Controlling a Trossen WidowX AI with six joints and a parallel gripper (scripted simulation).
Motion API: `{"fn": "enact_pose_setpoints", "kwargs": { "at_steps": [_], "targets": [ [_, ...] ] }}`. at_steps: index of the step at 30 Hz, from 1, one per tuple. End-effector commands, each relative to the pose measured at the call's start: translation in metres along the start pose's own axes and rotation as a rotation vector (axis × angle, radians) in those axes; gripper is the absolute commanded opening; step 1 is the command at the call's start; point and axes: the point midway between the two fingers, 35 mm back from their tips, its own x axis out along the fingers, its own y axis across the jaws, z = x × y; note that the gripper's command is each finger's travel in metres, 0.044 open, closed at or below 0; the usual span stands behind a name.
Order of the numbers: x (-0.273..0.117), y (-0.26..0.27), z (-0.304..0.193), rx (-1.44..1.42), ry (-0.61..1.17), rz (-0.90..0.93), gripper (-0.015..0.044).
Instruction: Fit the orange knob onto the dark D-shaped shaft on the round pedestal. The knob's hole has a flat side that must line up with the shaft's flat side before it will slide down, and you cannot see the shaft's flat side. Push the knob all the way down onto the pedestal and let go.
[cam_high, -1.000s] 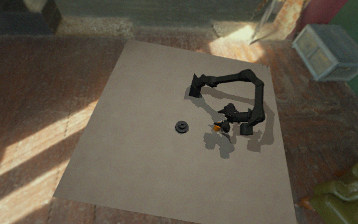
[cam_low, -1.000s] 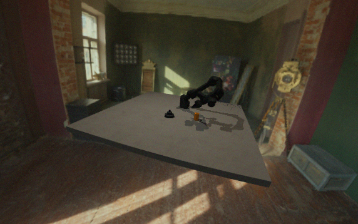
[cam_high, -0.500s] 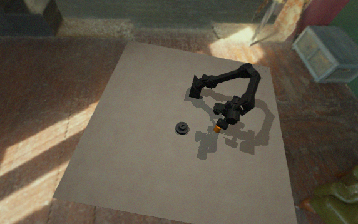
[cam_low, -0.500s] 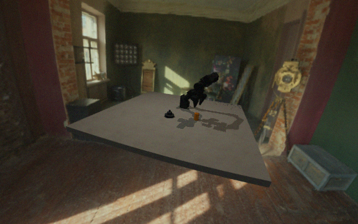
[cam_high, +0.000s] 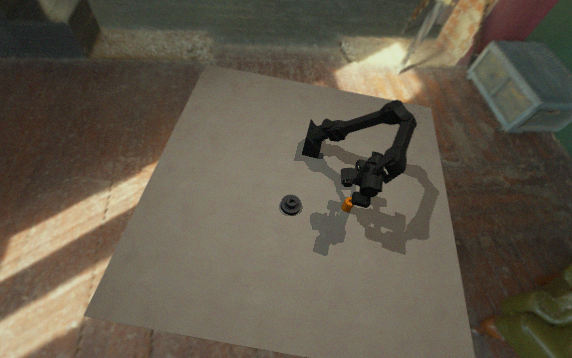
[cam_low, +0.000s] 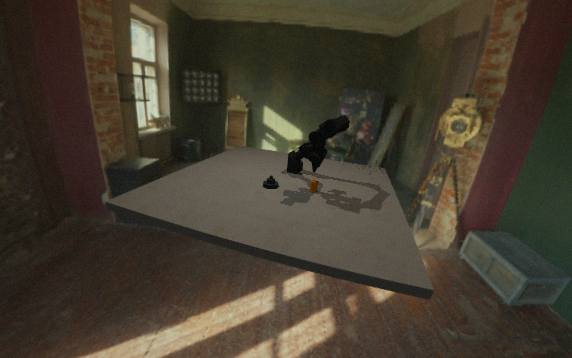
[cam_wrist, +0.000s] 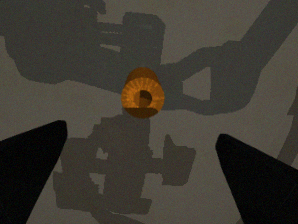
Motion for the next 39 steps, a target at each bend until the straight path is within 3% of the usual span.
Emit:
{"fn": "enact_pose_setpoints", "kwargs": {
  "at_steps": [1,14,35,39],
  "targets": [
    [0.000,0.000,-0.001,-0.381,0.006,0.004,0.0440],
    [0.000,0.000,-0.001,-1.535,0.003,0.007,0.0440],
    [0.000,0.000,-0.001,-1.575,0.003,0.007,0.0440],
    [0.027,0.001,-0.001,-1.576,0.003,0.008,0.0440]
  ]
}}
